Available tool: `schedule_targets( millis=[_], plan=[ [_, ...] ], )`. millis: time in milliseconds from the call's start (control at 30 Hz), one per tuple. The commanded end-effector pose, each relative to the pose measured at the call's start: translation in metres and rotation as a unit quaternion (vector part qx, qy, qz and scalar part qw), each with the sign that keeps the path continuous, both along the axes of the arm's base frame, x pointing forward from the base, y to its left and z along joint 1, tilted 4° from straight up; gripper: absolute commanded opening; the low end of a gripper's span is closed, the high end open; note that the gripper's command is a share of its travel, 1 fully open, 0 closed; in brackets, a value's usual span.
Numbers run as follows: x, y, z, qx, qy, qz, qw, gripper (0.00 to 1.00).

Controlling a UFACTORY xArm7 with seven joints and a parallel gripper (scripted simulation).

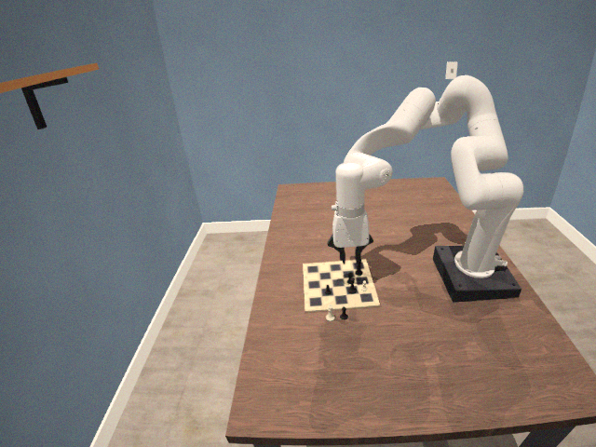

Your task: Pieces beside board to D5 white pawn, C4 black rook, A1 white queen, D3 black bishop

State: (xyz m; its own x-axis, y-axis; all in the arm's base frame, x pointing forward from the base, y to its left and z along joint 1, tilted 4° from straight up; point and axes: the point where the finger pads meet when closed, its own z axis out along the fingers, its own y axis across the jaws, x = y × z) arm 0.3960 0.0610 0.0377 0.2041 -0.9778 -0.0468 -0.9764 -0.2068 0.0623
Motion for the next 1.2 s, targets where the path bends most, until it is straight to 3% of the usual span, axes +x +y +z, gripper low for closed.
schedule_targets(
  millis=[0,200,233,933,1167],
  plan=[
    [0.0008,-0.0006,0.0098,0.001,-0.001,0.000,1.000,0.37],
    [0.0011,-0.0008,0.0150,0.001,-0.001,0.000,1.000,0.37],
    [0.0011,-0.0008,0.0150,0.001,-0.001,0.000,1.000,1.00],
    [0.0012,-0.0006,0.0151,0.001,-0.001,0.001,1.000,1.00],
    [0.0053,0.0061,0.0166,0.004,-0.004,0.049,0.999,1.00]
  ],
)
